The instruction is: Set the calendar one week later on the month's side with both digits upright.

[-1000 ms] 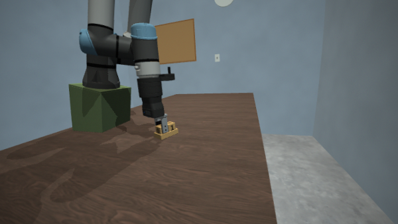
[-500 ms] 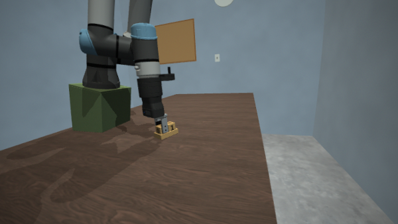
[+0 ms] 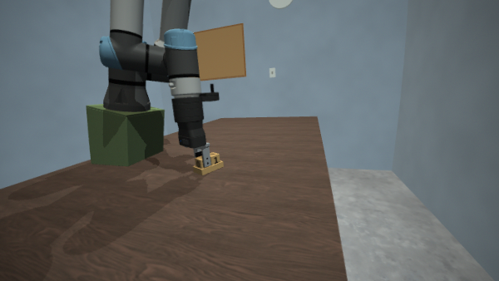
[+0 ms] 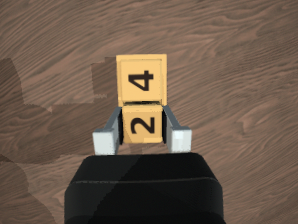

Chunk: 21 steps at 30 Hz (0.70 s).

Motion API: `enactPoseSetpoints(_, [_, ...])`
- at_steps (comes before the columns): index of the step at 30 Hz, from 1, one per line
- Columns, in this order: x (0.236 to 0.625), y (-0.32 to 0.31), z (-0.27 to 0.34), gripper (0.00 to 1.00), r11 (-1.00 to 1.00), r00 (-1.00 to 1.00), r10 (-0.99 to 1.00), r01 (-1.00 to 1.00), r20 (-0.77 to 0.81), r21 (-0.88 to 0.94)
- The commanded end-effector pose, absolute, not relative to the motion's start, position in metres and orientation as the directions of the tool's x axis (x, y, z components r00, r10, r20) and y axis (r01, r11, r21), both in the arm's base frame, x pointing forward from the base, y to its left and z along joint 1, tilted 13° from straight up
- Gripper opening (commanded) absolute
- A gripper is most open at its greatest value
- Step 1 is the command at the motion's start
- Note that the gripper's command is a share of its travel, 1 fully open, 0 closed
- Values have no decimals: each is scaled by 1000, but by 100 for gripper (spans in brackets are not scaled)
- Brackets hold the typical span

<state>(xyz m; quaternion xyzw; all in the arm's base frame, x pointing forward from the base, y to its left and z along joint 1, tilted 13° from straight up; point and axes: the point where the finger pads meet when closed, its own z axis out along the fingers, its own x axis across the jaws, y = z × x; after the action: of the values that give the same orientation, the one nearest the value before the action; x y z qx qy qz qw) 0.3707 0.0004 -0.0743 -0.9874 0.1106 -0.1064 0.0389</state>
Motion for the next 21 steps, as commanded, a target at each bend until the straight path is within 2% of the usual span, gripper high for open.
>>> enactPoseSetpoints(1, [371,0,-74,60,-973,953,-227,-210,203,-100])
enactPoseSetpoints(16, [371,0,-74,60,-973,953,-227,-210,203,-100])
enactPoseSetpoints(17, [371,0,-74,66,-973,953,-227,-210,203,-100])
enactPoseSetpoints(19, [371,0,-74,66,-973,953,-227,-210,203,-100])
enactPoseSetpoints(20, [371,0,-74,72,-973,953,-227,-210,203,-100])
enactPoseSetpoints(21, [371,0,-74,72,-973,953,-227,-210,203,-100])
